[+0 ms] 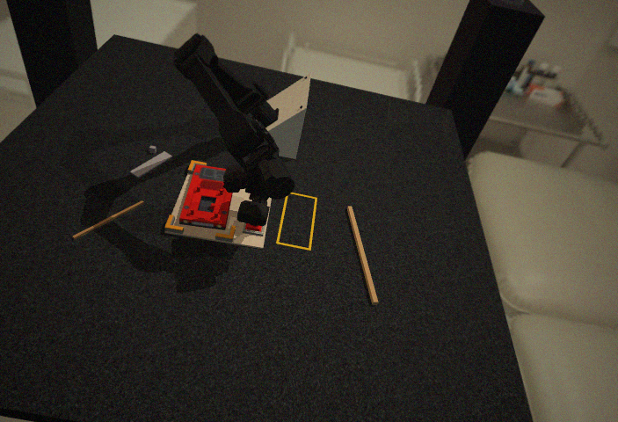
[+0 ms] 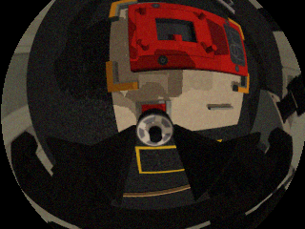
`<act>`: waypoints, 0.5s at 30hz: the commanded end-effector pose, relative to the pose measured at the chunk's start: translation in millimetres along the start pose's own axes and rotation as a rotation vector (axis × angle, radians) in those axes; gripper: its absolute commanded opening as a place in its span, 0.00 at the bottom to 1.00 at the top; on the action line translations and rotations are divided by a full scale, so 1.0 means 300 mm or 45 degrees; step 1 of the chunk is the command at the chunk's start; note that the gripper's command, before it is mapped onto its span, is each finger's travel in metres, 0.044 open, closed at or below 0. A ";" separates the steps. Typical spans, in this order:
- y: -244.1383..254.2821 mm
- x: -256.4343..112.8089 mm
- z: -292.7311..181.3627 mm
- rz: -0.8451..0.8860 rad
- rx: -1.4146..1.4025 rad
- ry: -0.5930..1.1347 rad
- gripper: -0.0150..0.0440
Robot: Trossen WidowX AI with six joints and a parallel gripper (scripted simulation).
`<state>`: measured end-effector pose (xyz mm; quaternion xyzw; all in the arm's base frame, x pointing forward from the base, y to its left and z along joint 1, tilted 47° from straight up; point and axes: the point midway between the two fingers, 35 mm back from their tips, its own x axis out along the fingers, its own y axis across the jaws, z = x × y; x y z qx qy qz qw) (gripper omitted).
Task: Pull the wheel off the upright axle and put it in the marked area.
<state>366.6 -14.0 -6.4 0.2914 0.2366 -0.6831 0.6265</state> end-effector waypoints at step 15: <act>0.000 -0.022 -0.001 0.000 0.003 0.002 0.25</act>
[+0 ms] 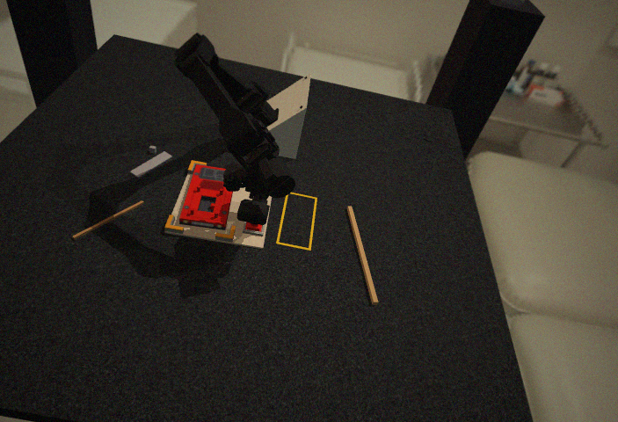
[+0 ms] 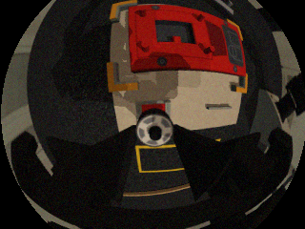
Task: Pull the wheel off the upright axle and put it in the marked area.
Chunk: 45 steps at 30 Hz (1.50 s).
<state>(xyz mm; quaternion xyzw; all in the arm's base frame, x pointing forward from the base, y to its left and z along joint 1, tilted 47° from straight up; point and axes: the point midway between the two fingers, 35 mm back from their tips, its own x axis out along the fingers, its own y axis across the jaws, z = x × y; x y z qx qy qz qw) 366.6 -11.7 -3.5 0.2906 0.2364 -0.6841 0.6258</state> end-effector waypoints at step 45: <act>0.001 -0.059 -0.004 0.005 0.000 0.002 0.25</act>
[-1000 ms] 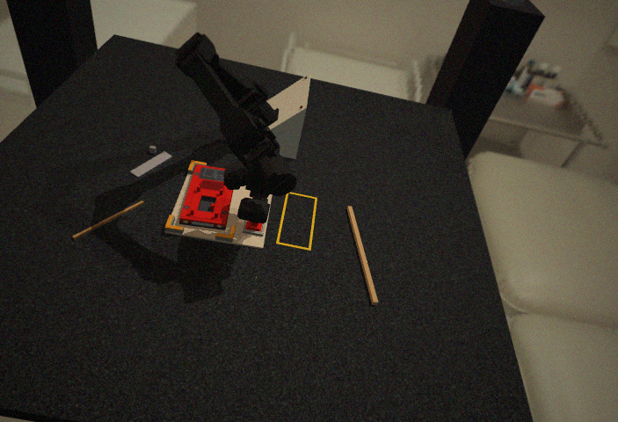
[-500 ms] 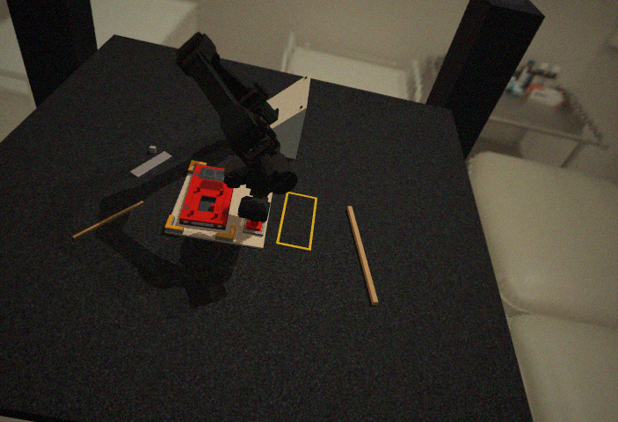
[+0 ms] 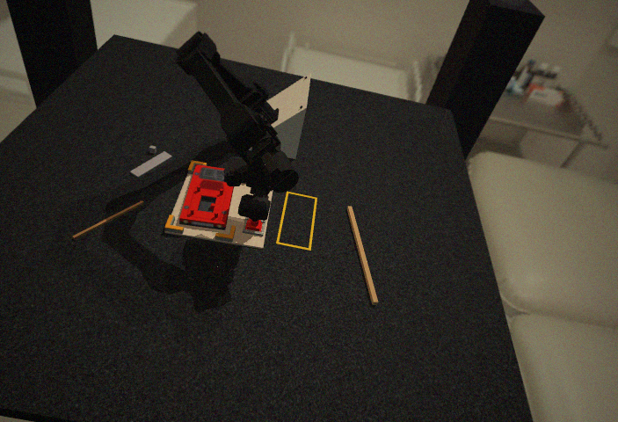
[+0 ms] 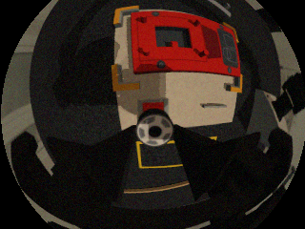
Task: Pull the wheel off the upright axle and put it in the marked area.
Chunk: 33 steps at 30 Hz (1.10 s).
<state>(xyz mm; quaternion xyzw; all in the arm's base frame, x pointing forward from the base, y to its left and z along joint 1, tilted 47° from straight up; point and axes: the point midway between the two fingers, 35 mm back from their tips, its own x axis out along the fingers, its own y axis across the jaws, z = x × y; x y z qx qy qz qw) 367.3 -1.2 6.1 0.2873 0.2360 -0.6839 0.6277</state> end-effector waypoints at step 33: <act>0.000 -0.048 -0.002 0.005 0.005 0.008 0.25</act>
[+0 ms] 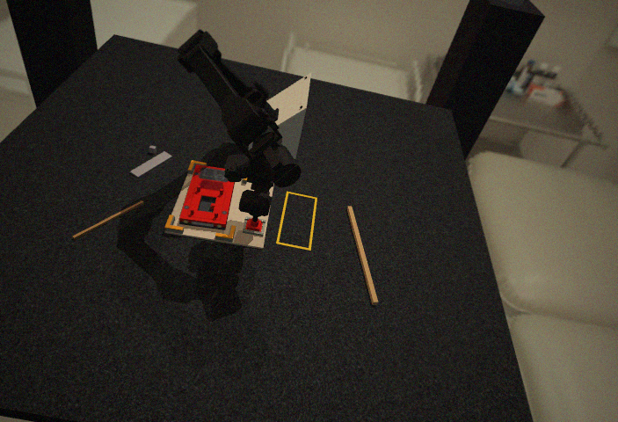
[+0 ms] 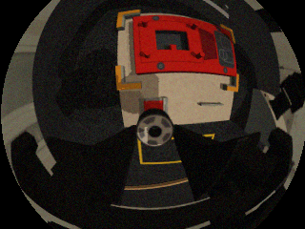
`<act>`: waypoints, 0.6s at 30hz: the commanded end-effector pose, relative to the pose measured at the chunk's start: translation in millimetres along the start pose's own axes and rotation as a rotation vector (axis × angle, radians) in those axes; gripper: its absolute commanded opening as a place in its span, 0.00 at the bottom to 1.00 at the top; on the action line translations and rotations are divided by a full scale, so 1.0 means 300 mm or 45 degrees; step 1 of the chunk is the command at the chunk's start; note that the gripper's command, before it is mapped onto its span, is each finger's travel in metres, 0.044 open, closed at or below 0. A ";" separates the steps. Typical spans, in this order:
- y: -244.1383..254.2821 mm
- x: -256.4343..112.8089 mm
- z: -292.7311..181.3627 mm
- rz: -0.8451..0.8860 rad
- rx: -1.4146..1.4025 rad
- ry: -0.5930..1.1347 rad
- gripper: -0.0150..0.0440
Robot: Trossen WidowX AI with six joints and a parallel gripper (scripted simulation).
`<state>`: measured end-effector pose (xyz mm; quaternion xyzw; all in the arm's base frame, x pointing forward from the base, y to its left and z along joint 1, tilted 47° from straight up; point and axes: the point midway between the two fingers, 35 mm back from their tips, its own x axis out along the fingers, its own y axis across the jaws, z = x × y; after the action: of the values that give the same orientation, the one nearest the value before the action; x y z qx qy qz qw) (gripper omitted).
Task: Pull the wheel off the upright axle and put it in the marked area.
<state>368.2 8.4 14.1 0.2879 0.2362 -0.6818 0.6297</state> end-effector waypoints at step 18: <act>-0.008 -0.096 -0.023 0.004 0.001 0.006 0.25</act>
<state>370.3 30.8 34.5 0.2906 0.2359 -0.6786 0.6320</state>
